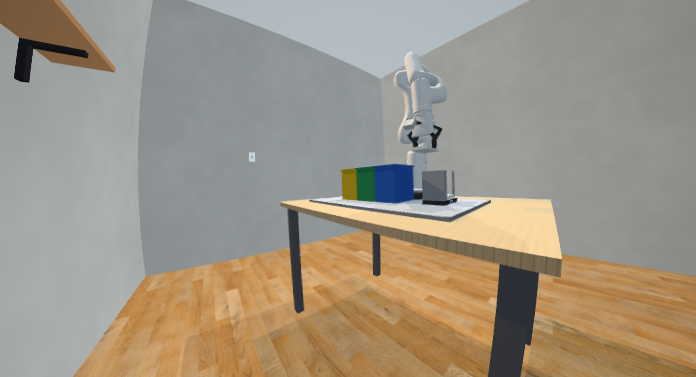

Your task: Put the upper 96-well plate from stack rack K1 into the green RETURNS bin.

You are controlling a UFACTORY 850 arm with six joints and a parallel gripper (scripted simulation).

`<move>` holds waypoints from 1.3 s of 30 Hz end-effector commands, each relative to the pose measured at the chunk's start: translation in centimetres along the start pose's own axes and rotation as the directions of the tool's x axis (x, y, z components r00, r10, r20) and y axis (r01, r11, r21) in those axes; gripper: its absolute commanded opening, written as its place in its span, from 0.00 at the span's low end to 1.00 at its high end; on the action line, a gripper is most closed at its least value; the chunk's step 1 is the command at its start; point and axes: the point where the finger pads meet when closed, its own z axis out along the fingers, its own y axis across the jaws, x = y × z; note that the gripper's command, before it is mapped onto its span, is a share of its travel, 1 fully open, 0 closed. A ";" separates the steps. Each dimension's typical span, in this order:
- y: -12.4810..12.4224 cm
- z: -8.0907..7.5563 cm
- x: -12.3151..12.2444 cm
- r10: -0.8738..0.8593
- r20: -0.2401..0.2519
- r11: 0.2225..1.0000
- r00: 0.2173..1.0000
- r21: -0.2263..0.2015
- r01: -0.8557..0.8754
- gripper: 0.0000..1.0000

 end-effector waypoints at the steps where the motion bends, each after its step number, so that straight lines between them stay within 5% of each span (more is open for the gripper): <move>1: 1.9 0.0 0.2 -0.001 -0.001 1.000 1.000 0.003 0.001 0.00; 39: 12.5 0.6 0.8 -0.001 -0.001 1.000 1.000 0.002 0.001 0.00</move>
